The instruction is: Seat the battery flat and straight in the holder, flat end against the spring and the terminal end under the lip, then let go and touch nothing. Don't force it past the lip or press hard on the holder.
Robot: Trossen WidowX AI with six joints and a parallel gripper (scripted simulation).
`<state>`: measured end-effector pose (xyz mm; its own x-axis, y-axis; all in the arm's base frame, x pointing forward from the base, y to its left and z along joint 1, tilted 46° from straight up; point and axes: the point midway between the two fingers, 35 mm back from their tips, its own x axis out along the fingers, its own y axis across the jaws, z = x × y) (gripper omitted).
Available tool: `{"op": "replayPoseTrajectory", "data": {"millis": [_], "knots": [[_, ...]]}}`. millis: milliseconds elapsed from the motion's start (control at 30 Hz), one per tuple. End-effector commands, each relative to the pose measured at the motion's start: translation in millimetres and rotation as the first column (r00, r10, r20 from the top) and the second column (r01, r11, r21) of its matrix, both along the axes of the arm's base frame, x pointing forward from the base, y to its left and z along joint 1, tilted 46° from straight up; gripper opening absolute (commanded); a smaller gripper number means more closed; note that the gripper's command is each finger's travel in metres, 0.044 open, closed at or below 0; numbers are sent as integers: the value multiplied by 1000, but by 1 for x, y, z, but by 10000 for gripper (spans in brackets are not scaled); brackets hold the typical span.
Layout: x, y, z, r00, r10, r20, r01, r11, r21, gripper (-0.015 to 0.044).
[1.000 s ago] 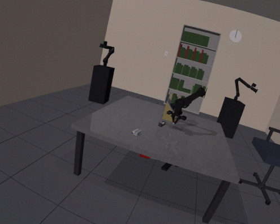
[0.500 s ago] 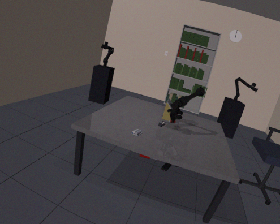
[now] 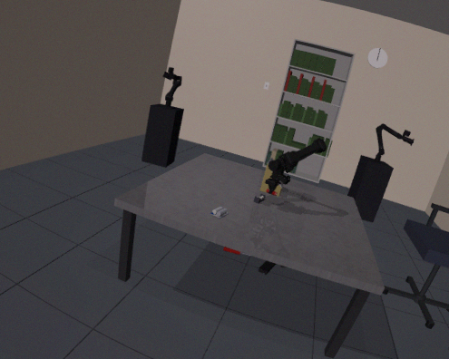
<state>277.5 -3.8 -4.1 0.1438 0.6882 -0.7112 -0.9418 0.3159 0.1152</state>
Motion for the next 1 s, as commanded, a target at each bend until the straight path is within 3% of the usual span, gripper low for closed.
{"op": "replayPoseTrajectory", "data": {"millis": [0, 267, 533, 800, 967], "knots": [[1, -8, -5, 978, -145, -148, 149, 989, 13, 72], [-1, -22, -14, 788, -421, -449, 460, 888, -24, 72], [-3, -37, -23, 440, -589, -678, 696, 701, -158, 72], [-6, -51, -32, 15, -614, -789, 807, 474, -353, 72], [-6, -52, -33, -19, -607, -795, 811, 455, -367, 72]]}}
